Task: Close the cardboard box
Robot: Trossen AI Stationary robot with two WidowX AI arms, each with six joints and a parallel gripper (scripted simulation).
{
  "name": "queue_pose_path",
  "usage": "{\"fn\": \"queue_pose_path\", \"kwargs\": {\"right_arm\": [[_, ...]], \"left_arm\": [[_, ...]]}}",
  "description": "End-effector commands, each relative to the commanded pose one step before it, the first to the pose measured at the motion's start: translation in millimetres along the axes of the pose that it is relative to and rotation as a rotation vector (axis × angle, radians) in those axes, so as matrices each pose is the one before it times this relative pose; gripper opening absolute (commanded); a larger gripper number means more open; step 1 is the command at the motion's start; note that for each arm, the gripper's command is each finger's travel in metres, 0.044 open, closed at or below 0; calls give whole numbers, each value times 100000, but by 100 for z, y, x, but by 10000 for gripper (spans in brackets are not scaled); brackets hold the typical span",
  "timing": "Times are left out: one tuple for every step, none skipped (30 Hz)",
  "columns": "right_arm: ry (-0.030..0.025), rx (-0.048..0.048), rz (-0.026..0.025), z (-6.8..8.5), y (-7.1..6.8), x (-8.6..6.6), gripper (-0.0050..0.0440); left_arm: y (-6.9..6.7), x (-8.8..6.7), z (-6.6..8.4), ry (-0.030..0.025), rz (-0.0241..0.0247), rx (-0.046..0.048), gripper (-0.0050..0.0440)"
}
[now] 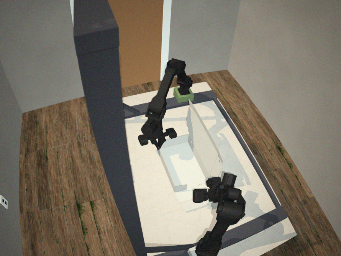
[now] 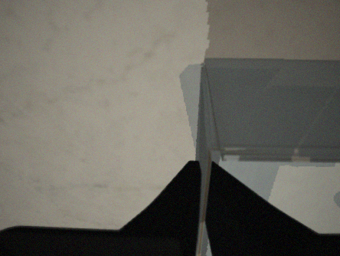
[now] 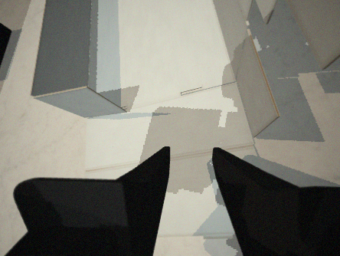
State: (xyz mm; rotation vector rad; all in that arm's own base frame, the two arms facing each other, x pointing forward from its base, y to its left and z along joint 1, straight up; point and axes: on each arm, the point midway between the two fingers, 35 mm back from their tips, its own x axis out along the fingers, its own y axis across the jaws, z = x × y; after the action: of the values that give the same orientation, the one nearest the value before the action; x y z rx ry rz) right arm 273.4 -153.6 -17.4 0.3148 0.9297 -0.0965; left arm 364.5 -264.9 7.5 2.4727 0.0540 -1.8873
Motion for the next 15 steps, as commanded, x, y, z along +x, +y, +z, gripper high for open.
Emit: {"fn": "queue_pose_path", "kwargs": {"right_arm": [[-12199,-14547,-2687,617,-2642,-1639,152],[-2018,-3319,-1322,-106,-603,-341,152],[-1652,-2855,-1216,-109,-504,-297,152],[-1312,-2371,-1061,-103,-408,-249,152],[-996,-1871,-868,-89,-315,-198,152],[-702,-1359,-646,-68,-225,-145,152],[-423,-838,-405,-44,-137,-89,152],[-155,-310,-151,-17,-50,-33,152],[-11,-23,-11,-1,-4,-2,152],[0,0,0,0,0,0,152],[2,2,2,-119,-5,121,152],[5,5,4,-240,-6,239,152],[0,0,0,0,0,0,152],[0,0,0,0,0,0,152],[6,5,7,-360,-1,350,152]], "left_arm": [[246,-741,-408,1367,1547,-184,6],[0,0,0,0,0,0,6],[0,0,0,0,0,0,6],[0,0,0,0,0,0,6],[0,0,0,0,0,0,6],[0,0,0,0,0,0,6],[0,0,0,0,0,0,6],[0,0,0,0,0,0,6],[0,0,0,0,0,0,6],[0,0,0,0,0,0,6],[0,0,0,0,0,0,6],[0,0,0,0,0,0,6],[0,0,0,0,0,0,6],[0,0,0,0,0,0,6],[0,2,1,-4,-1,1,6]]}}
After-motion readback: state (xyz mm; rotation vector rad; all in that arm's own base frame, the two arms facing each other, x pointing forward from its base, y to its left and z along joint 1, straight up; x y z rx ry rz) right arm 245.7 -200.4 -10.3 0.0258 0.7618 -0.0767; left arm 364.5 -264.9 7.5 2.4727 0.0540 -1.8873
